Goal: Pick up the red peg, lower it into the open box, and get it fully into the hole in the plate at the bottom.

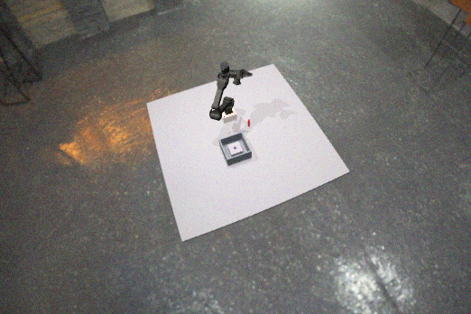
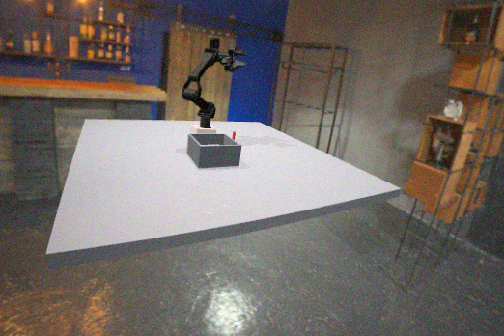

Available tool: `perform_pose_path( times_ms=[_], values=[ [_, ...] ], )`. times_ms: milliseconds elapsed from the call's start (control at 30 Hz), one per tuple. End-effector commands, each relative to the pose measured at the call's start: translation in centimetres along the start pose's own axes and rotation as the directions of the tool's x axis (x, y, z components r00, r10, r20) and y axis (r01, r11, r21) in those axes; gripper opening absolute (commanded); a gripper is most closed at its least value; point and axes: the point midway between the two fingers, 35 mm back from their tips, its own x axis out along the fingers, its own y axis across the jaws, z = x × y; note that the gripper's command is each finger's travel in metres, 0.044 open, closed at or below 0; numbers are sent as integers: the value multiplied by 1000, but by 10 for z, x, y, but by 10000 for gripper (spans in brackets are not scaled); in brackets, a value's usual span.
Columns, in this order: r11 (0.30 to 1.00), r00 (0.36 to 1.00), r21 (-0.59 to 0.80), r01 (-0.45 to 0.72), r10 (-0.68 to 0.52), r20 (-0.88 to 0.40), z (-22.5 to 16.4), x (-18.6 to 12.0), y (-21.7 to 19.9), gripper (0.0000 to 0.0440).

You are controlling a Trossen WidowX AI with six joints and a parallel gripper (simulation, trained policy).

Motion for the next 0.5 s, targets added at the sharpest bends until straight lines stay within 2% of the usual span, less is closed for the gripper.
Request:
perform_pose_path(
  times_ms=[0,33,233,467],
  values=[
    [1000,1000,-13,-8,9,8,1,0,1,420],
    [999,1000,-32,-16,16,15,2,0,1,439],
    [978,997,-206,-32,45,61,8,4,-8,440],
    [908,990,-418,23,39,139,20,15,-30,440]
  ],
)
